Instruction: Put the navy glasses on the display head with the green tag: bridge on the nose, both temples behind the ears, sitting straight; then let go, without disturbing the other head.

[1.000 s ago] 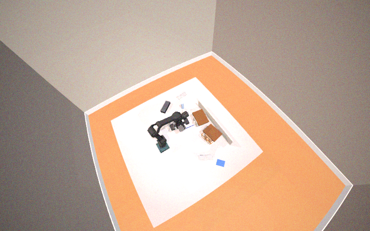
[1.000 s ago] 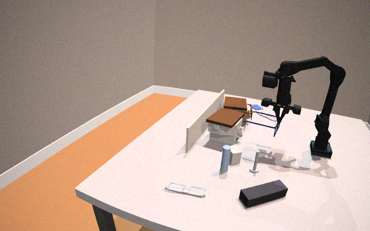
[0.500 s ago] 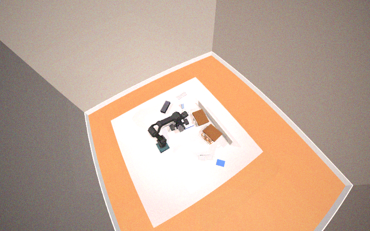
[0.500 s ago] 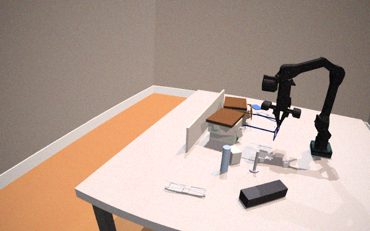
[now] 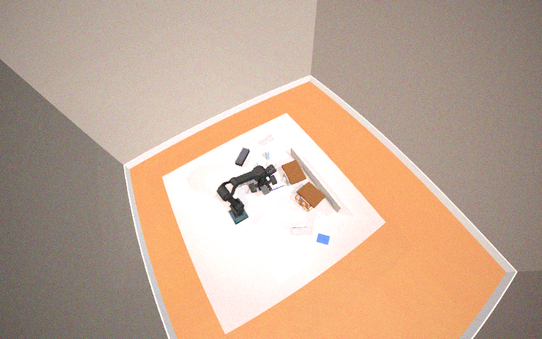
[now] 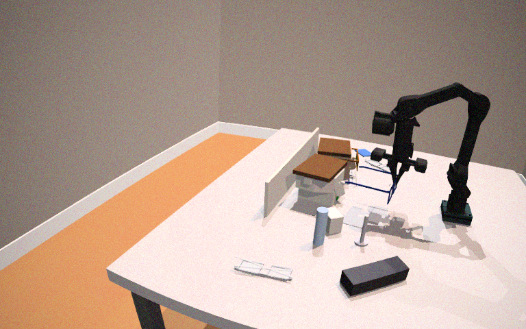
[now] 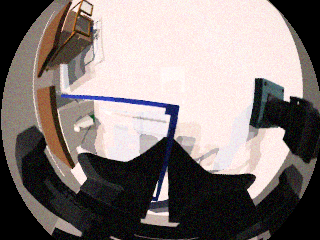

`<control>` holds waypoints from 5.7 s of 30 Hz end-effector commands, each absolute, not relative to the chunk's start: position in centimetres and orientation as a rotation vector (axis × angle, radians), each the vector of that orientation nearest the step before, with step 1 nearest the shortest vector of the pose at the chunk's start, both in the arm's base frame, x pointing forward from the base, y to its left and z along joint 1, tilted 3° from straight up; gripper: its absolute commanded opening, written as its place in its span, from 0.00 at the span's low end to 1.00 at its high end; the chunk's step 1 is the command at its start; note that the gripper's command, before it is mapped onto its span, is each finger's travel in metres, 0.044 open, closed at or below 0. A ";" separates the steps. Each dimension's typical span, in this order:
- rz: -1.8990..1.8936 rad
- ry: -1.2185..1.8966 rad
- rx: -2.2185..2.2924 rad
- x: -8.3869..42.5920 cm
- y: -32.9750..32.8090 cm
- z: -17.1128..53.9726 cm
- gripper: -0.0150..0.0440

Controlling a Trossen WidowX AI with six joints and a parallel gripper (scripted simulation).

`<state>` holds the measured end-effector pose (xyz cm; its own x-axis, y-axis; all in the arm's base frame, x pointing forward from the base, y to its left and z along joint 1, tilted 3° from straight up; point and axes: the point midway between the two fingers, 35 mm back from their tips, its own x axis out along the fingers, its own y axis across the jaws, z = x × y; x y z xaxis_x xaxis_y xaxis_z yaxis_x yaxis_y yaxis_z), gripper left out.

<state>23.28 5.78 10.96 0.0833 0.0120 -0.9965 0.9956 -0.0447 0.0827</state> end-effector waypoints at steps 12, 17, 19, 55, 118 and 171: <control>-1.176 1.149 1.286 23.2 5.6 9.4 0.25; -1.176 1.149 1.286 23.2 5.6 9.2 0.25; -1.176 1.149 1.286 23.2 5.6 9.2 0.25; -1.168 1.140 1.291 27.6 5.4 9.5 0.25; -1.167 1.139 1.291 37.2 5.0 10.4 0.25; -1.166 1.138 1.291 38.9 5.0 10.2 0.25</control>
